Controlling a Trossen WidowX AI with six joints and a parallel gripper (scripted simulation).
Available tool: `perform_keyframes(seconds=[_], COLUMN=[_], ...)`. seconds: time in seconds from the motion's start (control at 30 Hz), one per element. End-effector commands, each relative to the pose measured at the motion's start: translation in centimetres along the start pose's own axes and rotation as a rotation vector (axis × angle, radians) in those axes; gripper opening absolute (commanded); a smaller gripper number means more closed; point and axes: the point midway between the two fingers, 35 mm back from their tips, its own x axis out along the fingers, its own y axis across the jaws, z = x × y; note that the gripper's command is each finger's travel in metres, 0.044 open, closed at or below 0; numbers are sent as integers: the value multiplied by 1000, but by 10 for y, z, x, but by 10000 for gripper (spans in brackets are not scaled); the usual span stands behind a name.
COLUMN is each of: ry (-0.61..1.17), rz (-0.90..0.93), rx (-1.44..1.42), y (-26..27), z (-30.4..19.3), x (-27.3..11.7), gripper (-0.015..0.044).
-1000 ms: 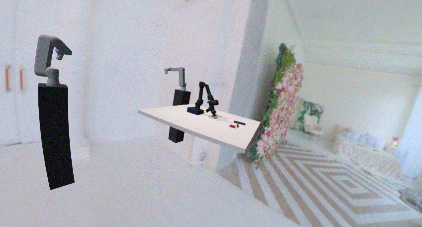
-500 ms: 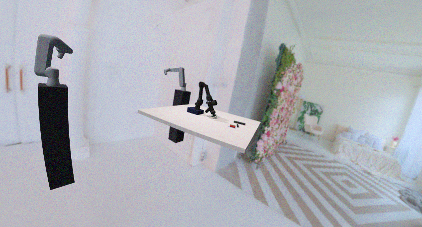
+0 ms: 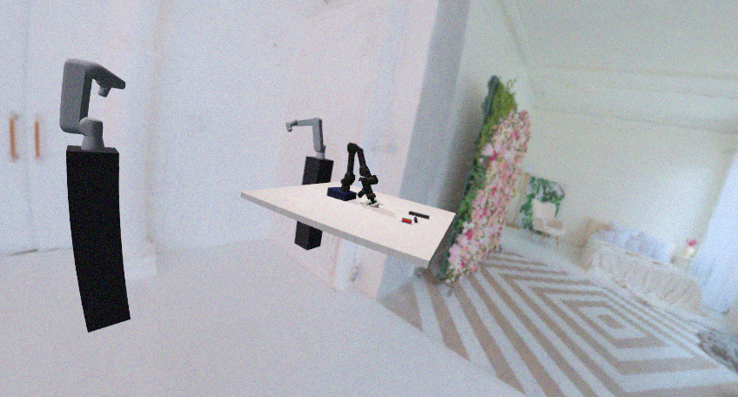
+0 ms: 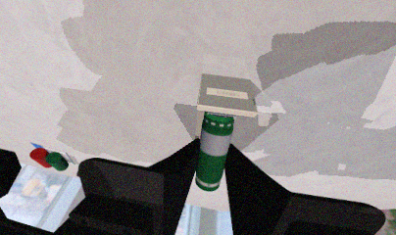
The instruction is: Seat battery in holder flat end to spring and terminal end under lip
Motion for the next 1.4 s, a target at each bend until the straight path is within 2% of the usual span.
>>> perform_keyframes(seconds=[0.0,1.37], ry=[-9,-302], rz=[2,-35], rx=[2,41], y=[-1,1], z=[5,-1], x=[-2,11], gripper=[72,72])
